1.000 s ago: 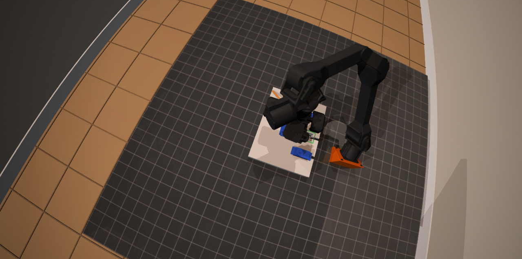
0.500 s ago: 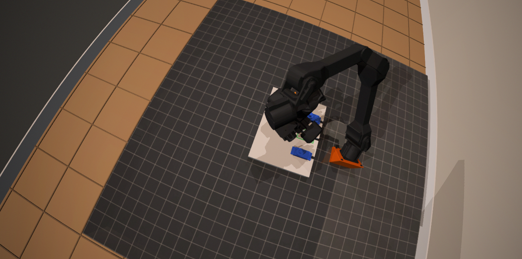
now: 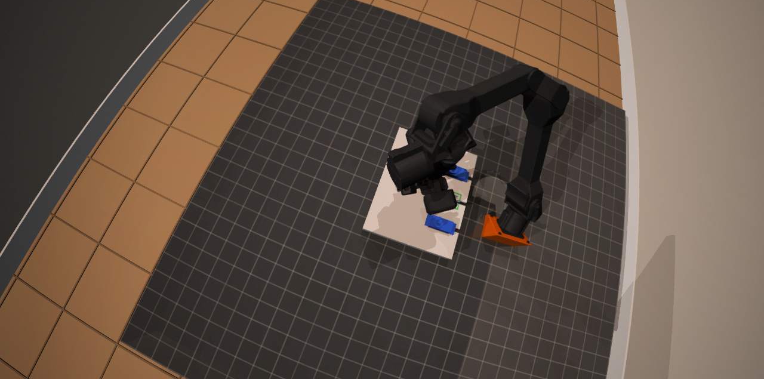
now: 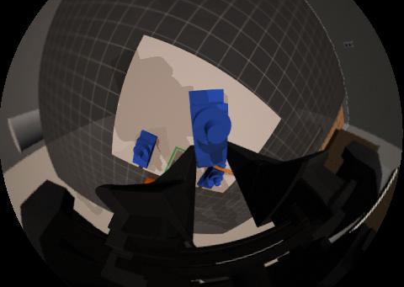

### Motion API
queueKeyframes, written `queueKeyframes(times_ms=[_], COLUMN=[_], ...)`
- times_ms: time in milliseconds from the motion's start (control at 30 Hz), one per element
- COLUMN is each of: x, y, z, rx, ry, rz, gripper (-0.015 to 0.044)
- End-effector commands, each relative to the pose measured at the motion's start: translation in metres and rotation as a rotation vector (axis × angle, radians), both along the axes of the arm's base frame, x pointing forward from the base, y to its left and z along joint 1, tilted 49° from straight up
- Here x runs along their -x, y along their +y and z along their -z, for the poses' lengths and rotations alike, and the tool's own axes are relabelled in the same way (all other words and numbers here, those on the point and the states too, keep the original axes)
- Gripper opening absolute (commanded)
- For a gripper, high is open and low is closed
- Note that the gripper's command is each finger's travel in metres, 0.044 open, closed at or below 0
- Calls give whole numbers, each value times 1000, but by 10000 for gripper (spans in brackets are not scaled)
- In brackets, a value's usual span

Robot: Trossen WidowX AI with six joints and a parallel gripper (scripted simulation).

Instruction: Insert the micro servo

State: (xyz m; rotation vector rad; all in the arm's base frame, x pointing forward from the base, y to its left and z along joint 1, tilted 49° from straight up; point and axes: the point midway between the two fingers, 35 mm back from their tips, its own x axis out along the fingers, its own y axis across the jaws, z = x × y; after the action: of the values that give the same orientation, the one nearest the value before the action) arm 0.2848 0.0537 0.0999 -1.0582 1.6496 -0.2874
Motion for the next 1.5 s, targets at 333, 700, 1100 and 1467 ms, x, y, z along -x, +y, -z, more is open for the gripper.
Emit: queueKeyframes(times_ms=[333, 700, 1100, 1467], x=[0, 2, 50, 102], y=[2, 3, 4, 6], z=[0, 0, 3, 5], rx=[-6, -6, -6, -5], ry=[-387, -426, -423, -420], rz=[331, 366, 365, 365], gripper=[0, 0, 0, 0])
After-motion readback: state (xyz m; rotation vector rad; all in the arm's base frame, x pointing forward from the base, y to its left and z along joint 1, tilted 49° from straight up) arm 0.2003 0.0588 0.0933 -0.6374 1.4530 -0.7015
